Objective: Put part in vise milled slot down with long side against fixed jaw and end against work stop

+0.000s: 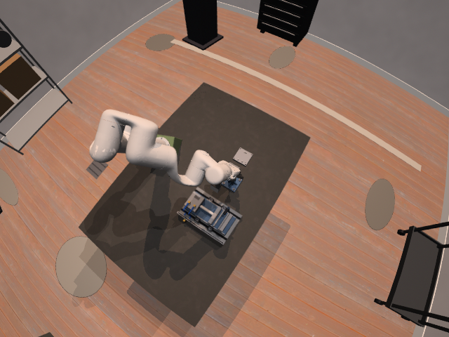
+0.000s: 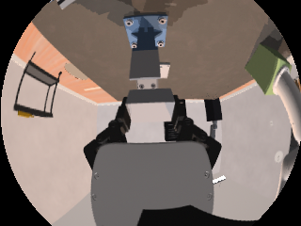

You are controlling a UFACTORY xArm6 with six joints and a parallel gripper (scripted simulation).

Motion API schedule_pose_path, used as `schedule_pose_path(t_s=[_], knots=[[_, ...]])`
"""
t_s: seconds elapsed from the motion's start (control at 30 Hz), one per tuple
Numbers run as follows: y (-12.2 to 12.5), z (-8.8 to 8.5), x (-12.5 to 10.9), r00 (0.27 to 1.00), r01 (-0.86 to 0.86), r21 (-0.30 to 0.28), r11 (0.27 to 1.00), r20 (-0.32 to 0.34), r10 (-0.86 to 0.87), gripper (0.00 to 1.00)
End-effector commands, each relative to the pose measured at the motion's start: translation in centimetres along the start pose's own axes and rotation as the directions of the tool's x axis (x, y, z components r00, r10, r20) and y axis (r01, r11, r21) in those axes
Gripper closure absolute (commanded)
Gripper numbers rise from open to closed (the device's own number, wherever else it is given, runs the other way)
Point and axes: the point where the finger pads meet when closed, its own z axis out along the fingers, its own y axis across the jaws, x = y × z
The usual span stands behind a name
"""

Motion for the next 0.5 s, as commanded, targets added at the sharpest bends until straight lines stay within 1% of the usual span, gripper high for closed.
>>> schedule_pose_path(t_s=[0.0,0.07,0.47], knots=[[-0.12,-0.11,-0.13,0.999,0.000,0.002,1.000,-0.051,0.001,1.00],[-0.12,-0.11,-0.13,0.999,0.000,0.002,1.000,-0.051,0.001,1.00],[-0.12,-0.09,-0.27,0.985,0.000,0.002,1.000,-0.174,0.001,1.00]])
